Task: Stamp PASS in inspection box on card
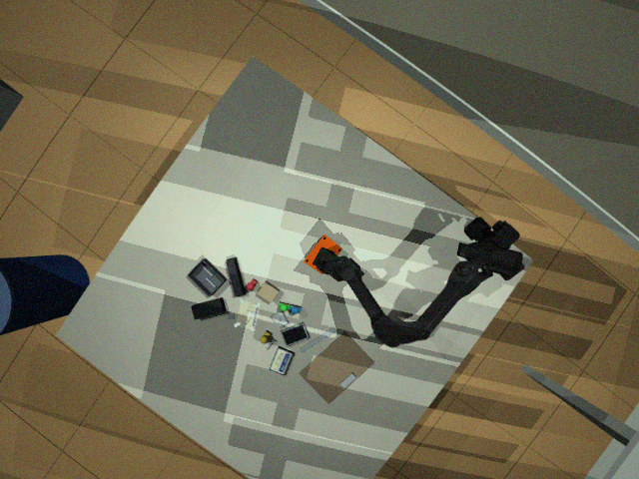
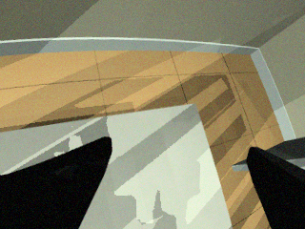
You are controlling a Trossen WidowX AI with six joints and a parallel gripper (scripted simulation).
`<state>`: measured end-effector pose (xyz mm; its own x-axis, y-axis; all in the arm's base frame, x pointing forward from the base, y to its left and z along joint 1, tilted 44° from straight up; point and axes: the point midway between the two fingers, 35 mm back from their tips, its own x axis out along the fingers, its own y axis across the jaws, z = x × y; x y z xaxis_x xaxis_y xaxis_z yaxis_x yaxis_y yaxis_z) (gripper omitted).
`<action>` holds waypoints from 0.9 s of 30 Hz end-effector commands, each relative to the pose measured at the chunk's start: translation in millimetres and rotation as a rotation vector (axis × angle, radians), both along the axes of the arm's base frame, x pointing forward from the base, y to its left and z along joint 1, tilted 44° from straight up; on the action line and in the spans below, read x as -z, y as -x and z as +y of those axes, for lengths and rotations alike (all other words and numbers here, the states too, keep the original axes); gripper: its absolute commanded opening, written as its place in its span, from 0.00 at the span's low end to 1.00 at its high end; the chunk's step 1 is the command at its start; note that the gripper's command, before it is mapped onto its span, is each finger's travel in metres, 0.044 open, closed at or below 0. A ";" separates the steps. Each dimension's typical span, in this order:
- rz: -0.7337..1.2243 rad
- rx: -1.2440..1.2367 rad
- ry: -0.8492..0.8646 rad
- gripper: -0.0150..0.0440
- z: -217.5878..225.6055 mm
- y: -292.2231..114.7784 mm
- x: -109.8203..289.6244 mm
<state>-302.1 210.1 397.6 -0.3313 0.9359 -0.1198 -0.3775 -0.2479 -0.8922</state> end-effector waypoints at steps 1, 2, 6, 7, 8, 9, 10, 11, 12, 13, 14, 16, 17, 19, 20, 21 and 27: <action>0.000 0.002 0.001 0.89 1.0 -0.4 0.5; -0.001 0.010 0.005 0.84 4.2 -1.8 1.9; 0.009 0.086 0.041 0.67 35.8 -19.7 13.3; 0.023 0.114 0.053 0.62 46.8 -28.1 15.4; 0.038 0.143 0.065 0.61 57.5 -37.1 17.4; 0.054 0.172 0.077 0.61 67.8 -46.5 19.4; 0.070 0.202 0.089 0.61 77.8 -56.3 21.5; 0.087 0.232 0.100 0.61 87.6 -66.7 23.6; 0.105 0.262 0.112 0.61 97.0 -77.6 25.7; 0.123 0.293 0.123 0.61 106.0 -88.9 27.9; 0.141 0.324 0.134 0.61 114.6 -100.6 30.1; 0.180 0.386 0.155 0.61 130.2 -125.0 34.6; 0.200 0.417 0.165 0.61 137.3 -137.7 36.8; 0.242 0.480 0.183 0.61 149.9 -163.9 41.4; 0.264 0.512 0.192 0.61 155.4 -177.3 43.8; 0.286 0.543 0.200 0.61 160.4 -190.9 46.1; 0.431 0.734 0.241 0.61 178.3 -275.3 60.3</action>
<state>-79.6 379.8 348.9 0.1974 0.9326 -0.3021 -0.7501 -0.0547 -0.6590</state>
